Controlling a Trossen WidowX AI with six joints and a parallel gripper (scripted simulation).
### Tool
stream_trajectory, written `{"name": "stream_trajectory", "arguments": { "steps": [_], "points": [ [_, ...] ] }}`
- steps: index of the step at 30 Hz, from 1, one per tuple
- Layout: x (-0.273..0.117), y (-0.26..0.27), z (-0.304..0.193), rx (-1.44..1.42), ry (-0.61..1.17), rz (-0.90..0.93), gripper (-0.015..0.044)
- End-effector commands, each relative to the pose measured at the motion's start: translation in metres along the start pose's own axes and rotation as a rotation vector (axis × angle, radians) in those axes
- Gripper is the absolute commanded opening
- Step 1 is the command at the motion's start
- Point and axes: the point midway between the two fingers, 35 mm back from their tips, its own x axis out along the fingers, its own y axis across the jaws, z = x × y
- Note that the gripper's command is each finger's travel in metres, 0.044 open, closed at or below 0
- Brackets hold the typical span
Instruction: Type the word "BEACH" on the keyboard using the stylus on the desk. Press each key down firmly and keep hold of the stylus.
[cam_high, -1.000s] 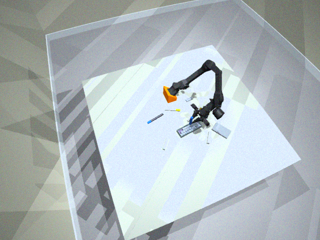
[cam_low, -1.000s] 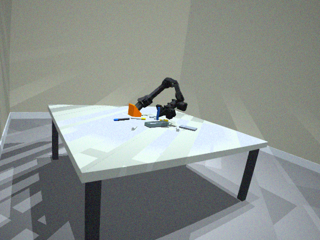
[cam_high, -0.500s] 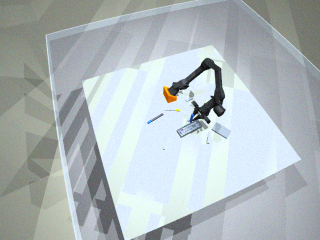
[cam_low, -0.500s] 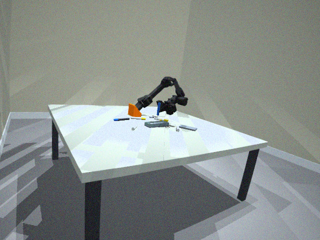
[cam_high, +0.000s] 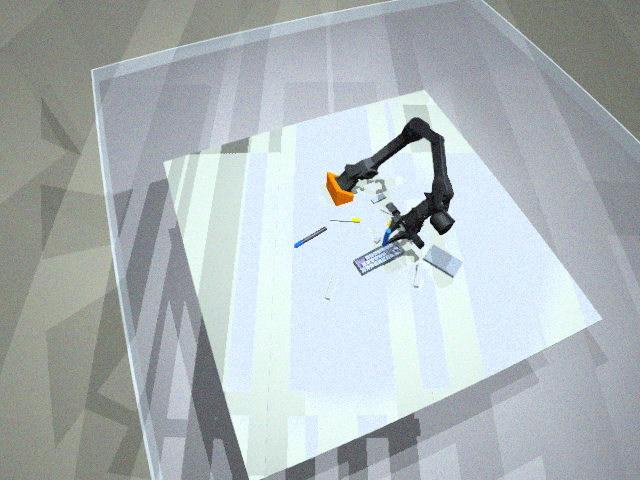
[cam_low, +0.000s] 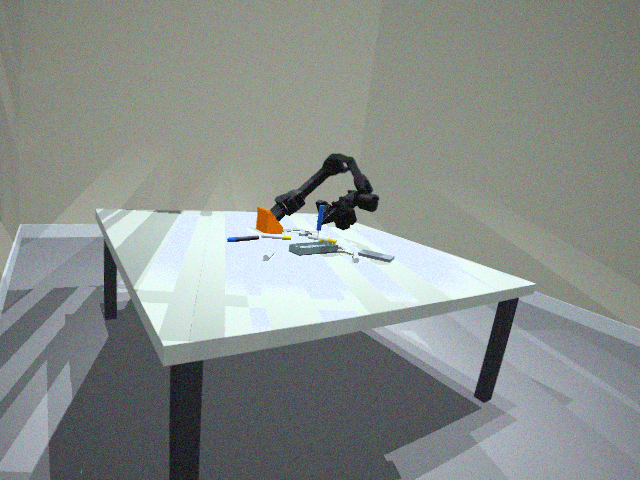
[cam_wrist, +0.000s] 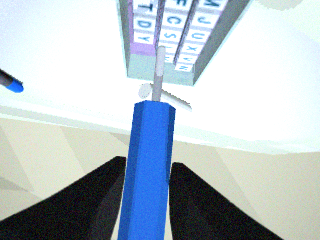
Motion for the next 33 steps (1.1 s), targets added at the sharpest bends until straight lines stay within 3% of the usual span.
{"name": "stream_trajectory", "arguments": {
  "steps": [1, 11, 14, 33],
  "points": [
    [-0.004, -0.006, -0.001, 0.004, 0.002, -0.004, 0.0],
    [0.006, -0.006, 0.016, 0.004, 0.002, -0.004, 0.0],
    [0.008, -0.007, 0.018, 0.004, 0.001, -0.004, 0.0079],
    [0.014, -0.007, 0.03, 0.004, 0.001, -0.004, 0.0081]
  ]
}}
